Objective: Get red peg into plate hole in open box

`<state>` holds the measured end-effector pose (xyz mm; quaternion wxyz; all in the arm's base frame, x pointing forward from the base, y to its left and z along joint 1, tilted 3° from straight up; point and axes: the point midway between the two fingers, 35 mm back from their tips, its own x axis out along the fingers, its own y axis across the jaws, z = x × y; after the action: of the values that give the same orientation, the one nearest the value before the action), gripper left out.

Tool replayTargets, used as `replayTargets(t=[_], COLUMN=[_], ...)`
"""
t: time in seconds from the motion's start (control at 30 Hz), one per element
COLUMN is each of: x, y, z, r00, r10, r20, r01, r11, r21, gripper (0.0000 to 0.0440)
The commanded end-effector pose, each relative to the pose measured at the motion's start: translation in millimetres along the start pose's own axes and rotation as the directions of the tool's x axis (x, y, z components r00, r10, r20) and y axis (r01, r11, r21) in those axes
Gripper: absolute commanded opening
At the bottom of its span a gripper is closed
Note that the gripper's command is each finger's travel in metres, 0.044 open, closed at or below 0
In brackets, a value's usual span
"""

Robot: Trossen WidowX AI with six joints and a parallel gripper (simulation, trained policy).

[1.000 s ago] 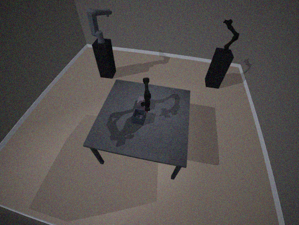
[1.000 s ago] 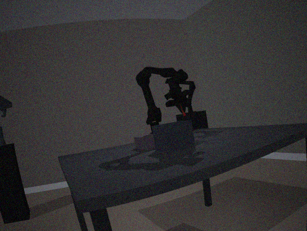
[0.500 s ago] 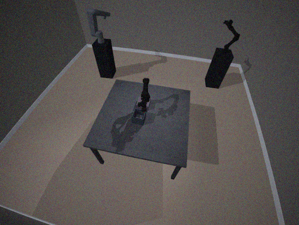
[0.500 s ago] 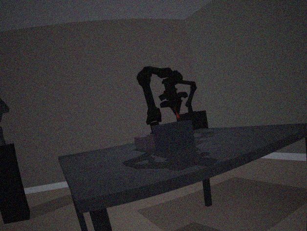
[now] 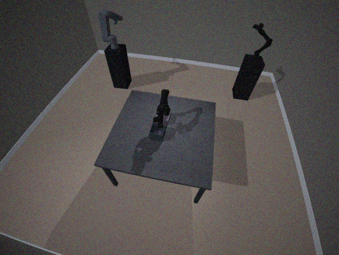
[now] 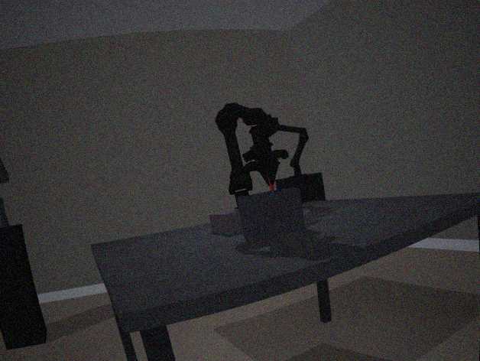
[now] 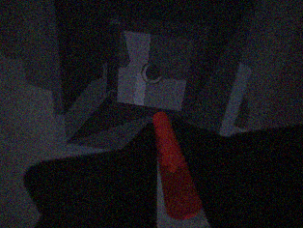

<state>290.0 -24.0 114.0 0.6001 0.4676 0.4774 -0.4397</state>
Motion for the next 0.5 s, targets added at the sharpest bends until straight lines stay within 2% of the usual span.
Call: replayTargets(t=[0.0, 0.47], x=[7.2, 41.5], y=[-0.2, -0.6], z=[6.2, 18.6], r00=[1.0, 0.999], r10=[-0.01, -0.034], r20=[-0.006, -0.04], r01=[0.01, 0.034], r11=[1.0, 0.999], r21=[0.001, 0.006], gripper=[0.0, 0.0])
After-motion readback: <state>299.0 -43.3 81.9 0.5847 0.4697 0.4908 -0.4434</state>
